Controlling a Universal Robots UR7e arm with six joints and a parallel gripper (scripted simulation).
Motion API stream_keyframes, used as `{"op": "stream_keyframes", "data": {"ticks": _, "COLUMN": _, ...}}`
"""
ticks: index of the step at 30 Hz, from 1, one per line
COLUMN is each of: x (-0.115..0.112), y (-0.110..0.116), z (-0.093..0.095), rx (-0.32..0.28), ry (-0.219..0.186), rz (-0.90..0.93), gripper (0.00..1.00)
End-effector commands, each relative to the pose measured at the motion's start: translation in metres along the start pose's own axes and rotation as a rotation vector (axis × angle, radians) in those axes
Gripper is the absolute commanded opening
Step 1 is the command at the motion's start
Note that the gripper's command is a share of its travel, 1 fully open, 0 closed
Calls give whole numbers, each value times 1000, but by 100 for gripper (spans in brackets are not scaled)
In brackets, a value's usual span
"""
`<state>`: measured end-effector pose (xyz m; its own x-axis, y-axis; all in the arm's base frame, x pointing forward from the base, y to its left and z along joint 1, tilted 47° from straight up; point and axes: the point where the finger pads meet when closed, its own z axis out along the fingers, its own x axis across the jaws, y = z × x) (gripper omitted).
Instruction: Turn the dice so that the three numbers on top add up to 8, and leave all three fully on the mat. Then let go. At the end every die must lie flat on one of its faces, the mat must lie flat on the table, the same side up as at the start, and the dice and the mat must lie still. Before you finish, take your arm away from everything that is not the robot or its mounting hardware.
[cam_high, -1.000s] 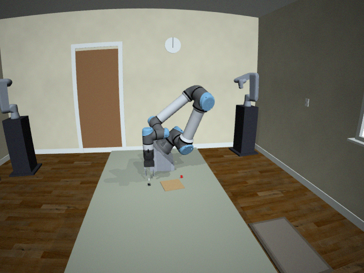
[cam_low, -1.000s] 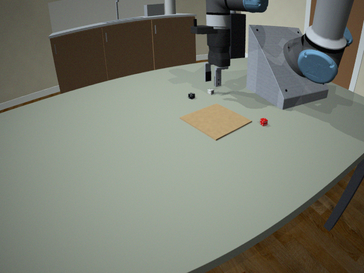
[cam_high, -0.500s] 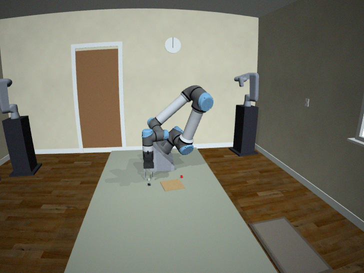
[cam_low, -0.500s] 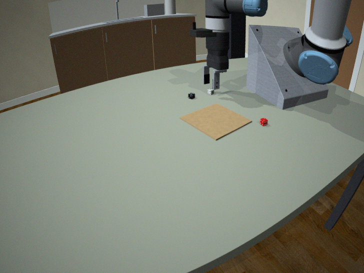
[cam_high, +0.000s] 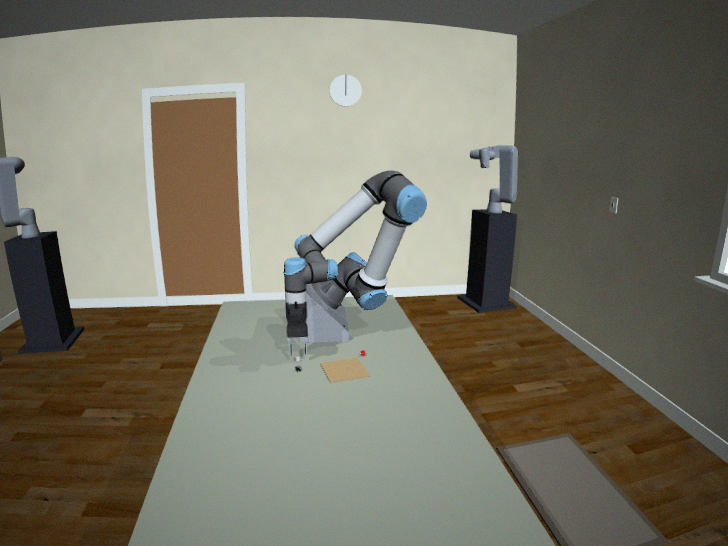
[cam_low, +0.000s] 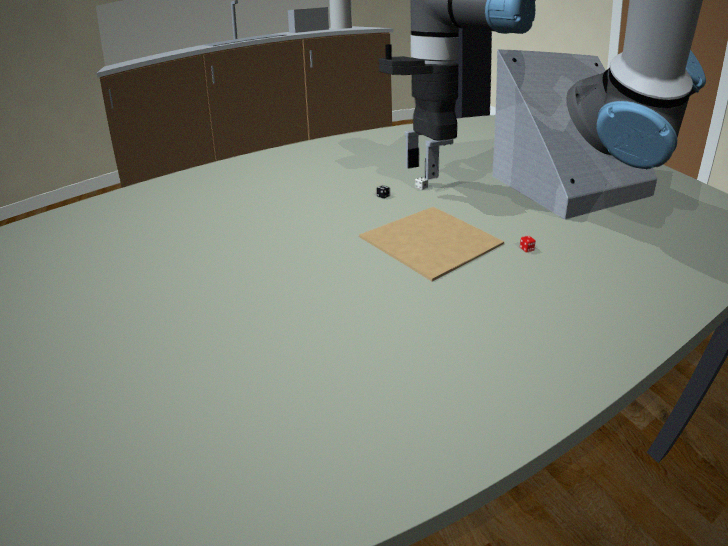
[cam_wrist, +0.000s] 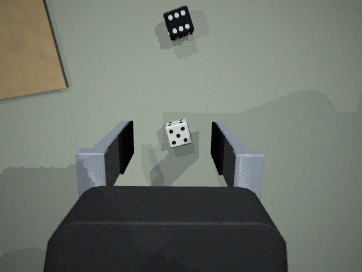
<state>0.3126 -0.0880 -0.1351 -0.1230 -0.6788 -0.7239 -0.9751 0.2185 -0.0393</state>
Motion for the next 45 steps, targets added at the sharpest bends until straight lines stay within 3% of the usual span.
{"op": "stream_keyframes", "data": {"ticks": 1, "x": -2, "y": 1, "z": 2, "rx": -2, "ry": -3, "rz": 1, "gripper": 100}}
{"op": "stream_keyframes", "data": {"ticks": 19, "x": -2, "y": -1, "z": 2, "rx": -2, "ry": -3, "rz": 1, "gripper": 100}}
{"op": "stream_keyframes", "data": {"ticks": 36, "x": -2, "y": -68, "z": 2, "rx": -2, "ry": -3, "rz": 1, "gripper": 100}}
{"op": "stream_keyframes", "data": {"ticks": 45, "x": -2, "y": -73, "z": 2, "rx": -2, "ry": -3, "rz": 1, "gripper": 100}}
